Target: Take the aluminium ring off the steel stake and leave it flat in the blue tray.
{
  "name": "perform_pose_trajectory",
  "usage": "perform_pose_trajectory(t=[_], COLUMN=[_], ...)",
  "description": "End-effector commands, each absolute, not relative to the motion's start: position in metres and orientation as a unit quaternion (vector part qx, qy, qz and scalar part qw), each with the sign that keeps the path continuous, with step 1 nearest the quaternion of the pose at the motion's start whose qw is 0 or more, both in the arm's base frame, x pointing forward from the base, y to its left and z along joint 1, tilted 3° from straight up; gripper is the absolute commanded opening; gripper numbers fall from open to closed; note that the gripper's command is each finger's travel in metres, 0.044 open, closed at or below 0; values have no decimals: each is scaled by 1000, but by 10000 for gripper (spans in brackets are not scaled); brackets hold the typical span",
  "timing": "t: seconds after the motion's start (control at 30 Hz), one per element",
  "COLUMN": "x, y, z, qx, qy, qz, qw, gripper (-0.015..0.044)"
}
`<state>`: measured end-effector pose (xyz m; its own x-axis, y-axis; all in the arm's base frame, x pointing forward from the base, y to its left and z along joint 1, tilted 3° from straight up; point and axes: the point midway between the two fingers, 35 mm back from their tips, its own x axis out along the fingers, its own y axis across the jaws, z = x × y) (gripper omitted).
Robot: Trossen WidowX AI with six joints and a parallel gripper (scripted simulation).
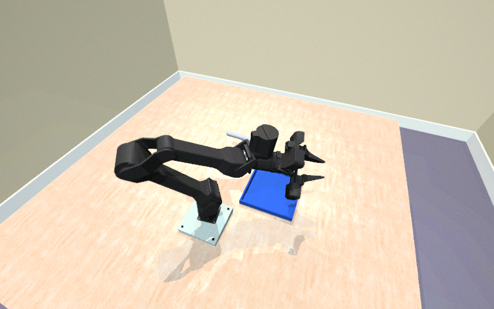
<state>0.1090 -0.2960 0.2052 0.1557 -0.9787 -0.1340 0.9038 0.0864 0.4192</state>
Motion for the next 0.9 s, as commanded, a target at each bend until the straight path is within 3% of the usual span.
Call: perform_pose_trajectory(t=[0.0,0.87], x=[135,236], y=[-285,-163], z=[190,106], qx=[208,152], qy=[-32,294], qz=[-611,-346], qw=[763,878], gripper=[200,200])
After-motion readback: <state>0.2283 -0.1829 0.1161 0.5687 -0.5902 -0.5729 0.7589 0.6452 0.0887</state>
